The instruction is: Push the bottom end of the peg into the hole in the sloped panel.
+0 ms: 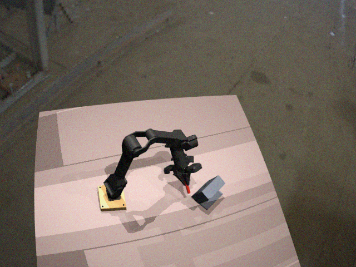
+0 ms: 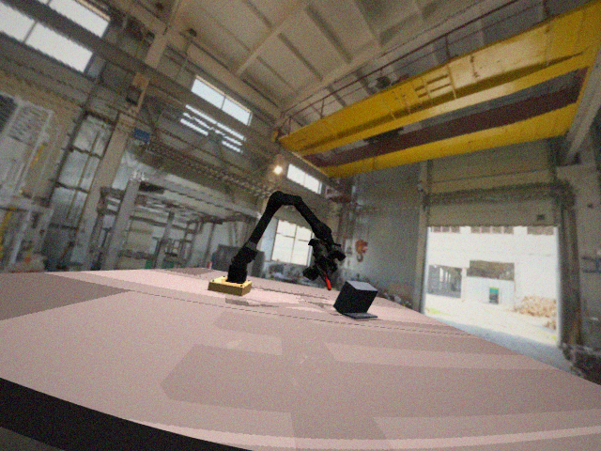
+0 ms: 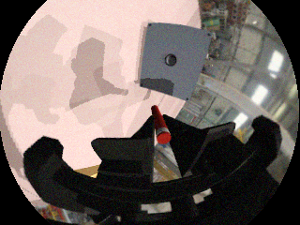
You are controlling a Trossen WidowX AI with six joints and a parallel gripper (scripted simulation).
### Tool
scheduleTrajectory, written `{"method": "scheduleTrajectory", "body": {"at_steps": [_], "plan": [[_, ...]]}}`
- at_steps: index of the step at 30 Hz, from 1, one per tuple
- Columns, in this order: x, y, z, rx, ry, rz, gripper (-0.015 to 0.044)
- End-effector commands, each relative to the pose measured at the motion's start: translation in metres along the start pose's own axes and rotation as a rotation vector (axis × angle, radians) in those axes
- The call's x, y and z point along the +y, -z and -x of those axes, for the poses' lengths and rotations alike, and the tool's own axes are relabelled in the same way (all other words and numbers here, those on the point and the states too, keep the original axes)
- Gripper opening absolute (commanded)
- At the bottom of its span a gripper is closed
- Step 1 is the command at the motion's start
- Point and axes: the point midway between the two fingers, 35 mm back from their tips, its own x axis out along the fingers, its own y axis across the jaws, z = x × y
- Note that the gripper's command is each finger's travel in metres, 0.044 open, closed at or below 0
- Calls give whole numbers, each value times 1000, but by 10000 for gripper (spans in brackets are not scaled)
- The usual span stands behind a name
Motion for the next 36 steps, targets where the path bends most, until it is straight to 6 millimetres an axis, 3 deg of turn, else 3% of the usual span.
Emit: {"method": "scheduleTrajectory", "body": {"at_steps": [1, 36], "plan": [[0, -5, 4, -5, 29, 33, 0], [18, -41, 38, -29, 268, 323, 0]]}}
